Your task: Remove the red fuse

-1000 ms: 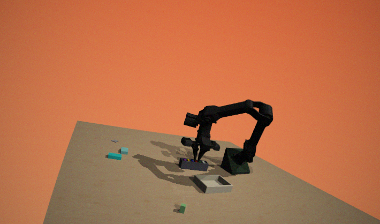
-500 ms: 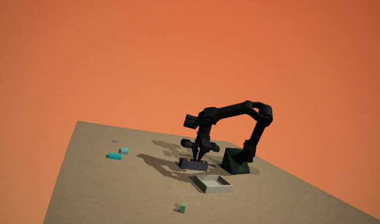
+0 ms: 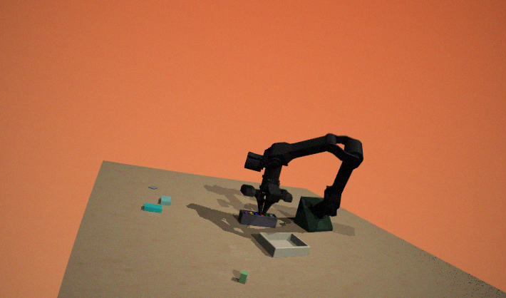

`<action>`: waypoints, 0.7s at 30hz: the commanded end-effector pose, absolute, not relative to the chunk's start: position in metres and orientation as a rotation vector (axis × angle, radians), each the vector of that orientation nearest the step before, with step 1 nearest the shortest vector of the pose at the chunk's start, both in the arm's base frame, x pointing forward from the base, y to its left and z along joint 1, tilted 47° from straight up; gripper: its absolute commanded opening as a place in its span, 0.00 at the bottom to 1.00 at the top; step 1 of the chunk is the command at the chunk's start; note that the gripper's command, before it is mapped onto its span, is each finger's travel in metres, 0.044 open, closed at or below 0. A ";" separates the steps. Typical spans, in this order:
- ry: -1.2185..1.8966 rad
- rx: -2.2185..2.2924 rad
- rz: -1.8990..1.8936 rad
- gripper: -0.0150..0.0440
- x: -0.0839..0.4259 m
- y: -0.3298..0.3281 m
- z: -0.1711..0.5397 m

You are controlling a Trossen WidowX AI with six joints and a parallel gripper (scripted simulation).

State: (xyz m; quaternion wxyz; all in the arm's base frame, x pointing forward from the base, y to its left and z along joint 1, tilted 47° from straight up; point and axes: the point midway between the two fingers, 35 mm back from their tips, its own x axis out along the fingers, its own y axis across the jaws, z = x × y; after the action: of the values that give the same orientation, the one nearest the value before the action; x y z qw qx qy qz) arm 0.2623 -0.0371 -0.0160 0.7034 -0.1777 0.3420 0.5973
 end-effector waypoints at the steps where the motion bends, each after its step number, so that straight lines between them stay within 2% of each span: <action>1: 0.760 -0.397 1.330 0.25 0.262 -0.038 -0.015; 21: 0.761 -0.396 1.329 0.25 0.262 -0.046 -0.008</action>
State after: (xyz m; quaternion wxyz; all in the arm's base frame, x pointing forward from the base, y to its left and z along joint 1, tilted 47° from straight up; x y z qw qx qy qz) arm 0.2619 -0.0436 -0.0097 0.7042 -0.1753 0.3419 0.5970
